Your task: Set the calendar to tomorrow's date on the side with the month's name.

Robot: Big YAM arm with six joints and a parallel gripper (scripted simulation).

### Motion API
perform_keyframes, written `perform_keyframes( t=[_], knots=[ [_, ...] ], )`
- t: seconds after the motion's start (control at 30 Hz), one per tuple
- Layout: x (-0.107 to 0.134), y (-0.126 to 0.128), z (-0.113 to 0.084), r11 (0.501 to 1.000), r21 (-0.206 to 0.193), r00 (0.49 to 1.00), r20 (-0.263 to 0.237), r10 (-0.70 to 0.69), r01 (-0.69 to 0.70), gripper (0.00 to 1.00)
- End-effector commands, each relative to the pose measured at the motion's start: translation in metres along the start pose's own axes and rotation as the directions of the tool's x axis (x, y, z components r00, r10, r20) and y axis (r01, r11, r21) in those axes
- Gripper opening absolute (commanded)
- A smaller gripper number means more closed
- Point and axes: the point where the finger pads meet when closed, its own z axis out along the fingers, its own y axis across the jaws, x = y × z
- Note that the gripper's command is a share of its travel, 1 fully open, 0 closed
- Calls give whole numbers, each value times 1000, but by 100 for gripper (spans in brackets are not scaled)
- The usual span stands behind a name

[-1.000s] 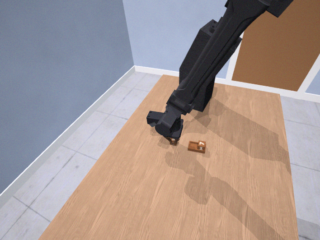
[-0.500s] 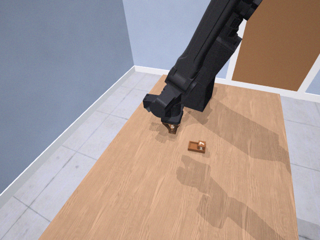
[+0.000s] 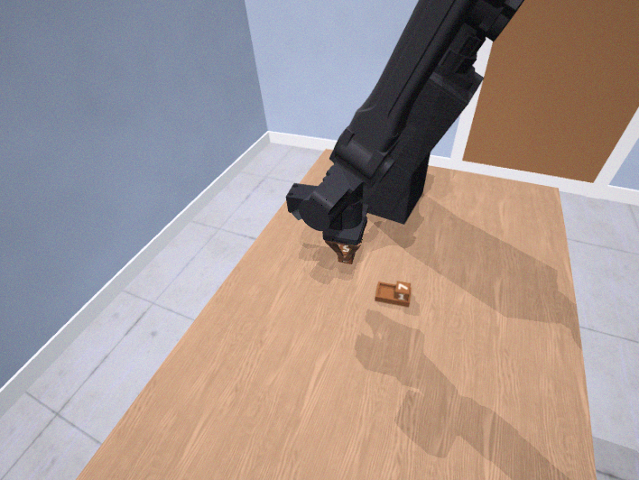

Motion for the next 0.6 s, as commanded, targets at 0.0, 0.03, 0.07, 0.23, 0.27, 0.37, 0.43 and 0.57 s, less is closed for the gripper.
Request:
perform_keyframes(
  t=[0.0, 0.03, 0.07, 0.23, 0.27, 0.37, 0.43, 0.57],
  knots=[
    [39, 14, -11, 999, -26, 1000, 12, -25, 25, 26],
    [58, 14, -13, 999, -26, 1000, 11, -27, 27, 26],
    [75, 13, -15, 999, -26, 1000, 8, -28, 29, 26],
    [93, 14, -17, 999, -32, 999, 5, -33, 33, 26],
    [87, 17, -20, 999, -44, 1000, 8, -13, 13, 26],
    [81, -1, -11, 1000, -7, 1000, 6, 12, -12, 26],
    [82, -3, -12, 1000, 1, 1000, 4, 15, -15, 26],
    [85, 15, -21, 999, -37, 1000, 6, -2, 2, 26]
  ],
)
